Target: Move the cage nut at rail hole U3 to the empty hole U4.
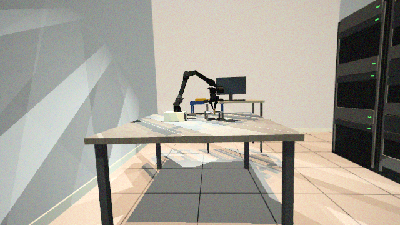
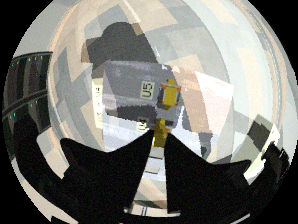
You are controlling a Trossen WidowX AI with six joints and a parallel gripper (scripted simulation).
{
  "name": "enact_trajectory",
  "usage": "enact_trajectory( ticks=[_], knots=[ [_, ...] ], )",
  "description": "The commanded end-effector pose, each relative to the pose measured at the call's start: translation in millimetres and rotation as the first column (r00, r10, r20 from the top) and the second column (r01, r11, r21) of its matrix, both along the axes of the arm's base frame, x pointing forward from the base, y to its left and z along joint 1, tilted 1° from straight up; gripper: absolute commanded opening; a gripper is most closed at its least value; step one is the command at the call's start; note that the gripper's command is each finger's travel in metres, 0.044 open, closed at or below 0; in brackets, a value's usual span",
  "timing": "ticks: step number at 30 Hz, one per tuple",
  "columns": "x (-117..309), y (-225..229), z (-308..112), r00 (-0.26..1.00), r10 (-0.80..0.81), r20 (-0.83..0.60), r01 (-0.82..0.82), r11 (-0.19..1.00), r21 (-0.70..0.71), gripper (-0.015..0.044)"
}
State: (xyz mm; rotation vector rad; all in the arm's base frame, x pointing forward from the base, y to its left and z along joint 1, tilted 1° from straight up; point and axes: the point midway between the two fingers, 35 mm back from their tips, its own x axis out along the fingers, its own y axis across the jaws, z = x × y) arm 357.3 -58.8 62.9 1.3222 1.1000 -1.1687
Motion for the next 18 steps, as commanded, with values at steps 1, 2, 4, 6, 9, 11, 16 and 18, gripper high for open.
enact_trajectory(
  ticks=[1,2,4,6,9,11,16,18],
  knots=[
    [-0.3,0.2,0.0,1.0,0.0,0.005,0.0,1.0,0.002,0.0036],
    [-0.3,0.2,0.0,1.0,0.0,0.005,0.0,1.0,0.002,0.0036],
    [-0.3,0.2,-0.1,1.0,0.0,0.007,0.0,1.0,0.002,0.0036],
    [-0.4,0.2,-0.2,1.0,0.0,0.009,0.0,1.0,0.002,0.0036],
    [-0.6,0.2,-0.4,1.0,0.0,0.014,0.0,1.0,0.001,0.0036],
    [-0.7,0.2,-0.5,1.0,0.0,0.018,0.0,1.0,0.001,0.0036],
    [-0.8,0.3,-0.7,1.0,0.0,0.022,0.0,1.0,0.001,0.0036],
    [-0.9,0.3,-0.8,1.0,0.0,0.024,0.0,1.0,0.001,0.0036]
  ],
)
